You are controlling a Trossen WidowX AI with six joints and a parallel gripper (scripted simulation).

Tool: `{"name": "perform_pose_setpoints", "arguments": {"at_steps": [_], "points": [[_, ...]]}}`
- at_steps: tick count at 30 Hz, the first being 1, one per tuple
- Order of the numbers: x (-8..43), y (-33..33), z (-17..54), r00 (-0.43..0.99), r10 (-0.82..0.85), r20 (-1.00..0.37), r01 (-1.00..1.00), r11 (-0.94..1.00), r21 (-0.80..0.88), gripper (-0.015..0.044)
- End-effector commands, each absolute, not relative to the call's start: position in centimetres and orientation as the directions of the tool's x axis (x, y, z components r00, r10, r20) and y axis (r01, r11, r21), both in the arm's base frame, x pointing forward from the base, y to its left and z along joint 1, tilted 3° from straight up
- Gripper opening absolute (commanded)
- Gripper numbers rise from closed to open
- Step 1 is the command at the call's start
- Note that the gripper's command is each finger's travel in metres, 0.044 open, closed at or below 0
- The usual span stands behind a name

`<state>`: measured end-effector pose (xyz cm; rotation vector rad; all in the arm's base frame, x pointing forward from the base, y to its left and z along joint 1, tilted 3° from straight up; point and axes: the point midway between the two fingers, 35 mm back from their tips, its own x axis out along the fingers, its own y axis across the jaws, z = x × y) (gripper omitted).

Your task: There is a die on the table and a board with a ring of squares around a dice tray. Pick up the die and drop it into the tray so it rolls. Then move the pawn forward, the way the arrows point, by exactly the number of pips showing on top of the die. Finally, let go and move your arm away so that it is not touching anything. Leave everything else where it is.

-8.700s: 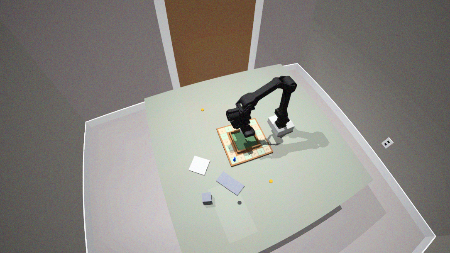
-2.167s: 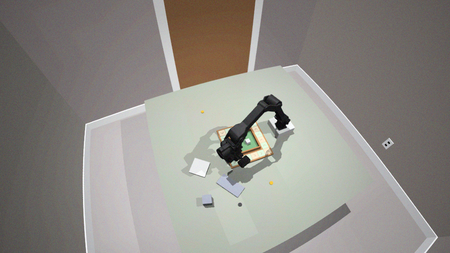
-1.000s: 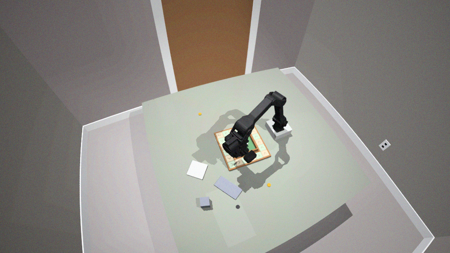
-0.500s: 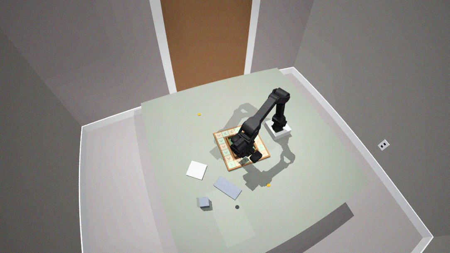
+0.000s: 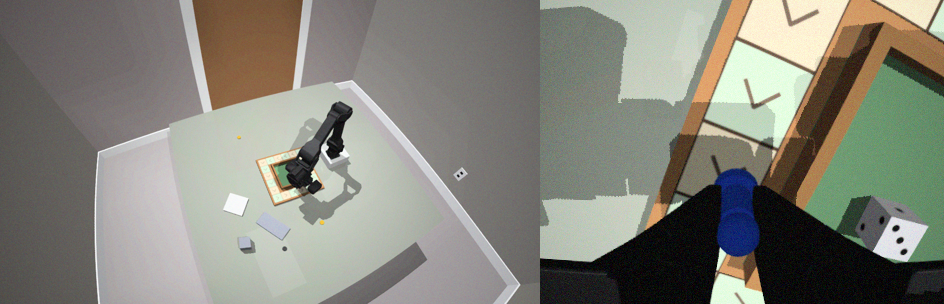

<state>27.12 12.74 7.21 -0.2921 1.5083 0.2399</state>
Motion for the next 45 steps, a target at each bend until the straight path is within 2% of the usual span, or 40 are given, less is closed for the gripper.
{"name": "perform_pose_setpoints", "arguments": {"at_steps": [1, 34, 45], "points": [[25.6, 12.5, 6.3, 0.046, -0.026, -0.999, -0.332, 0.942, -0.04, 0.0], [25.4, 12.3, 0.8, 0.045, -0.027, -0.999, -0.332, 0.942, -0.04, 0.0], [25.7, 12.5, 2.4, 0.053, -0.023, -0.998, -0.331, 0.943, -0.04, 0.0289]]}}
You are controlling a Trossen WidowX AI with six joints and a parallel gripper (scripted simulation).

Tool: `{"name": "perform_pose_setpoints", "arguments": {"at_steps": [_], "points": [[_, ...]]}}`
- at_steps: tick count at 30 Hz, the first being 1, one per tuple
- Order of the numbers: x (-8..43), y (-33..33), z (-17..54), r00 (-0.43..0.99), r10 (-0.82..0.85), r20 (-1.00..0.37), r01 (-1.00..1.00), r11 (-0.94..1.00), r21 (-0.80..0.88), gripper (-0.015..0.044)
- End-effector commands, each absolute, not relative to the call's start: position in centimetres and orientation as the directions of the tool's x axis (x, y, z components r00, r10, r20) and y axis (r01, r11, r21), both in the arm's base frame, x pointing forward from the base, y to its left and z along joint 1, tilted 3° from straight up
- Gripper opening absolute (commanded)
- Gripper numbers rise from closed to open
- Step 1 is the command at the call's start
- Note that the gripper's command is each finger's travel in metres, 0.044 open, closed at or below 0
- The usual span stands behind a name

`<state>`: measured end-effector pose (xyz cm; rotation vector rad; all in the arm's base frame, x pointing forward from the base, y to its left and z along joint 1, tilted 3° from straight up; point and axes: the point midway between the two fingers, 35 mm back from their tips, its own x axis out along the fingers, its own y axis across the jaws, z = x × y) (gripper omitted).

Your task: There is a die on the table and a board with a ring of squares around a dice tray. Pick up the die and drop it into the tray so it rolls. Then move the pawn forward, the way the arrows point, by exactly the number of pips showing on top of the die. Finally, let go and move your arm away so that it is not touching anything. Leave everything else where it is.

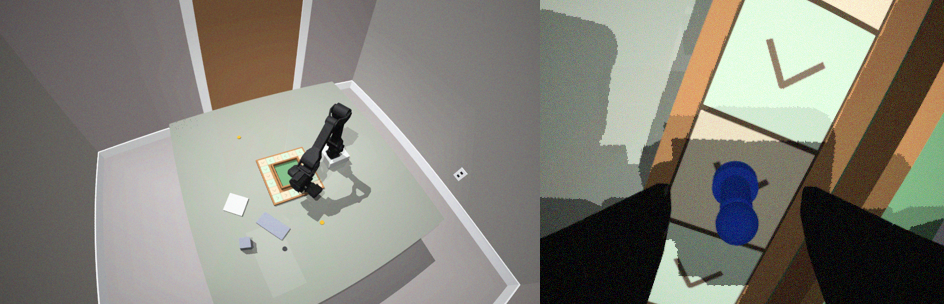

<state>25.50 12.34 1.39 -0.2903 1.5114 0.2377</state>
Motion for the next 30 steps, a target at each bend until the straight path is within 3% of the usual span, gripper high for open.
{"name": "perform_pose_setpoints", "arguments": {"at_steps": [1, 6, 12, 22, 30], "points": [[25.6, 12.5, 3.8, 0.05, -0.024, -0.998, -0.332, 0.943, -0.04, 0.0315], [25.4, 12.5, 6.3, 0.046, -0.026, -0.999, -0.332, 0.942, -0.04, 0.044], [24.1, 10.0, 8.4, 0.045, -0.028, -0.999, -0.272, 0.962, -0.039, 0.044], [16.1, 2.0, 14.1, 0.039, -0.036, -0.999, -0.031, 0.999, -0.037, 0.044], [18.1, 3.1, 13.7, 0.053, -0.034, -0.998, -0.069, 0.997, -0.038, 0.044]]}}
